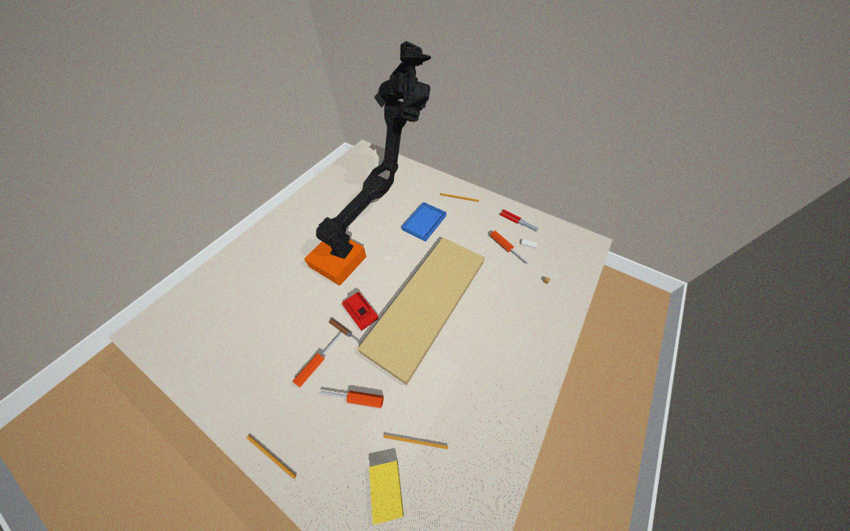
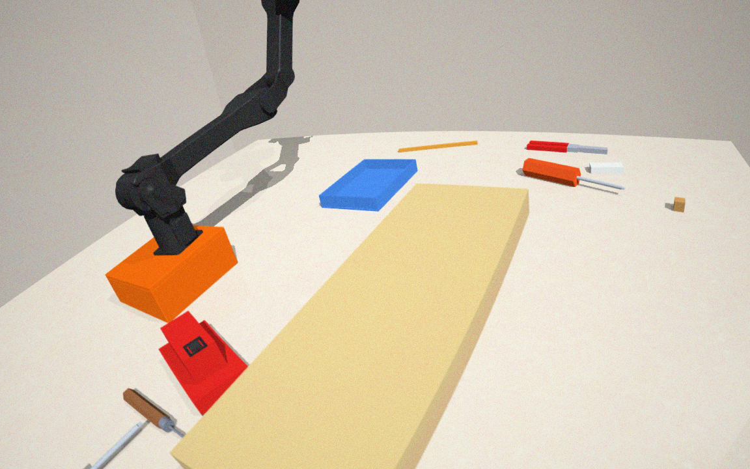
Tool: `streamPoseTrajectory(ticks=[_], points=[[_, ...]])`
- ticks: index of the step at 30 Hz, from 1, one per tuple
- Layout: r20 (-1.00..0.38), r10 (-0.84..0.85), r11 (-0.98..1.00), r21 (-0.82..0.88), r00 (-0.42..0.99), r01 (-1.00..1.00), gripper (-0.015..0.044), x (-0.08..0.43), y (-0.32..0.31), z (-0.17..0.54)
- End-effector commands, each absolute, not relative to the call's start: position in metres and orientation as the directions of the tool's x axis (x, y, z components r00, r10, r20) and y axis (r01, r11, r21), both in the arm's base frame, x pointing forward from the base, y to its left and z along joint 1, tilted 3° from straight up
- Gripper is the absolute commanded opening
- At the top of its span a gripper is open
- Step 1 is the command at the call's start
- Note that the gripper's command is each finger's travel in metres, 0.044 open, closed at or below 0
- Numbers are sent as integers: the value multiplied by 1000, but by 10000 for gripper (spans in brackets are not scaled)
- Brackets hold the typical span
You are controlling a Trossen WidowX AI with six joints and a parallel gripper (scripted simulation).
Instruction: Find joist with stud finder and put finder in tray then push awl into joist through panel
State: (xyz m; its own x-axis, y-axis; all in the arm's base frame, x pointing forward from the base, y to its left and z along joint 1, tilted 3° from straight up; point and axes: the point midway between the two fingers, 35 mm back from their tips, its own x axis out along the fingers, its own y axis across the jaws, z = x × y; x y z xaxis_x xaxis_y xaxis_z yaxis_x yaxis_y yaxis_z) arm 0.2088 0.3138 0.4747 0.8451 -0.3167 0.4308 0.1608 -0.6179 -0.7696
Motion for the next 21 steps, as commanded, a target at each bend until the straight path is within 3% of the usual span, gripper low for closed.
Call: streamPoseTrajectory(ticks=[1, 11, 18, 21], points=[[455, -358, -468, -843, 815, 266, 440, 177, 264, 515], [454, -491, -59, -869, 744, 491, 440, 123, 133, 566], [425, -589, 141, -784, 688, 605, 440, 100, 49, 577], [353, -636, 267, -734, 686, 625, 440, 96, -5, 567]])
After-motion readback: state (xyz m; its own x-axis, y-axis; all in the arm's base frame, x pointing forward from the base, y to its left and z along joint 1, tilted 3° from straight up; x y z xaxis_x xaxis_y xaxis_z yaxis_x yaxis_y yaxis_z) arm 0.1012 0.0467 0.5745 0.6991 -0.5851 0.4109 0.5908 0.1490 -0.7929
